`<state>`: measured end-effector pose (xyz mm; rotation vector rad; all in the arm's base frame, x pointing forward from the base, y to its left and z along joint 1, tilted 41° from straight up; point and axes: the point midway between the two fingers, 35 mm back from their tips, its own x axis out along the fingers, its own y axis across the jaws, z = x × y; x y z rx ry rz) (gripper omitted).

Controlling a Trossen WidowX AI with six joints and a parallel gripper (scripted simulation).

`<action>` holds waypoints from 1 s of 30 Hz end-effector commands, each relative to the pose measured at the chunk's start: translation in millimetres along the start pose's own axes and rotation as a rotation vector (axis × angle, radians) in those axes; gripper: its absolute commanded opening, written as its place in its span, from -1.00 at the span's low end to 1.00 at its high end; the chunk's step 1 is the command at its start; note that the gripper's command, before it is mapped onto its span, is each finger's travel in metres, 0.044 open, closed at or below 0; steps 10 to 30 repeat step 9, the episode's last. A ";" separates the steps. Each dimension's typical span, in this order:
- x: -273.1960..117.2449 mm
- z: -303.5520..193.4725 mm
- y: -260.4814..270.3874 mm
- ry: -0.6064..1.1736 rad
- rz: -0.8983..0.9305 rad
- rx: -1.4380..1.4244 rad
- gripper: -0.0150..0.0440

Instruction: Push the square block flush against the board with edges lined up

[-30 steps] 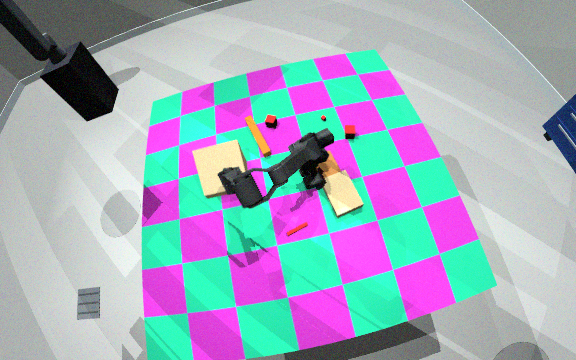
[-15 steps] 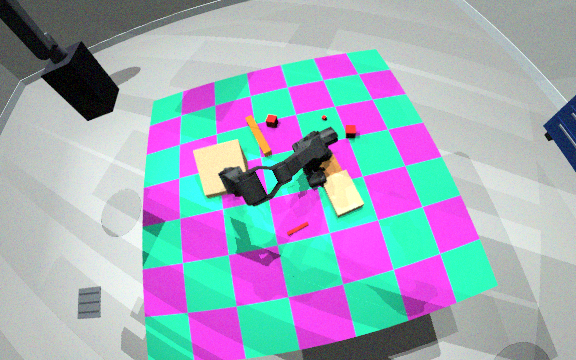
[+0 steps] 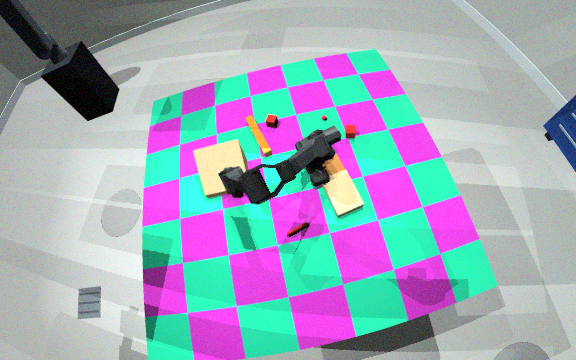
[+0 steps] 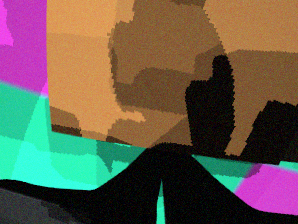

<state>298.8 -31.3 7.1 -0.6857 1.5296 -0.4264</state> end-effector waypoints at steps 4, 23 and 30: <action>2.0 3.6 -0.2 0.005 -0.005 -0.003 -0.49; 1.8 -2.4 -0.2 0.005 -0.005 -0.003 -0.49; 1.8 -2.4 -0.2 0.005 -0.005 -0.003 -0.49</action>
